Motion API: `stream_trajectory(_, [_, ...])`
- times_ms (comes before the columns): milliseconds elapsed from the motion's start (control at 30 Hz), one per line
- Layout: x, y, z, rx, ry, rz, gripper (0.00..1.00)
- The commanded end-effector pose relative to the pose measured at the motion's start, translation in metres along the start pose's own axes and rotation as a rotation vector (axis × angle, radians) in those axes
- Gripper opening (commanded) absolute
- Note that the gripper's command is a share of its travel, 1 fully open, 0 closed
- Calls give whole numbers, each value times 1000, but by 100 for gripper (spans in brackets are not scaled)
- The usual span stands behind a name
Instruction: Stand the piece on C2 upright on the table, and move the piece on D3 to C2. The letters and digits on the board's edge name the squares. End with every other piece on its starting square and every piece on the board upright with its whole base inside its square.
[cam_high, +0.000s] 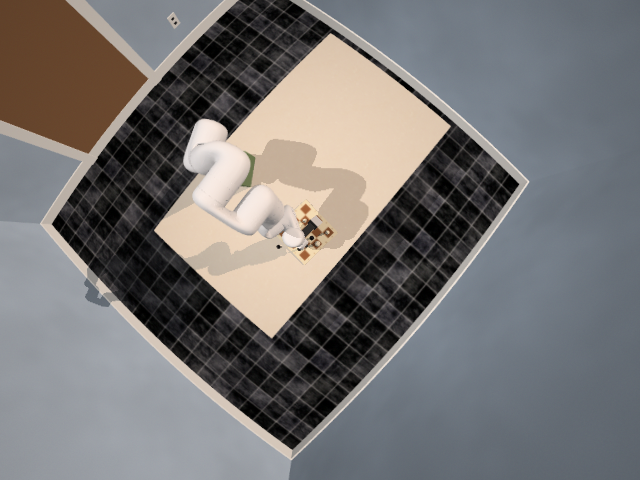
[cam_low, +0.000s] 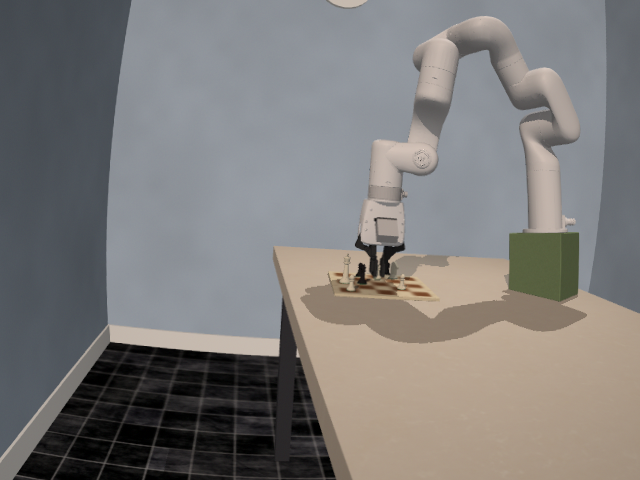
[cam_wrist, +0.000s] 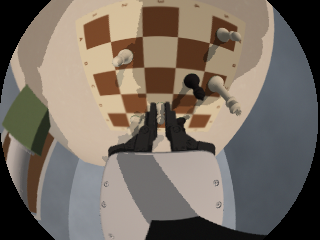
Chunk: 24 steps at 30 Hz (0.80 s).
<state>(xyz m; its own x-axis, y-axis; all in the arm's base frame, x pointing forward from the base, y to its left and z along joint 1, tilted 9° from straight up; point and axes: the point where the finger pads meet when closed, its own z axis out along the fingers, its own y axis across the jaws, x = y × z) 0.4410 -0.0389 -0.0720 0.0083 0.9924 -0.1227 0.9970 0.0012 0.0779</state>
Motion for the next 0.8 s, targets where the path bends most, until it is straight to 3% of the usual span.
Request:
stream_trajectory(0, [0, 3, -25, -7, 0, 0, 0])
stream_trajectory(333, [0, 2, -89, -7, 0, 0, 0])
stream_trajectory(767, [0, 2, -95, -7, 0, 0, 0])
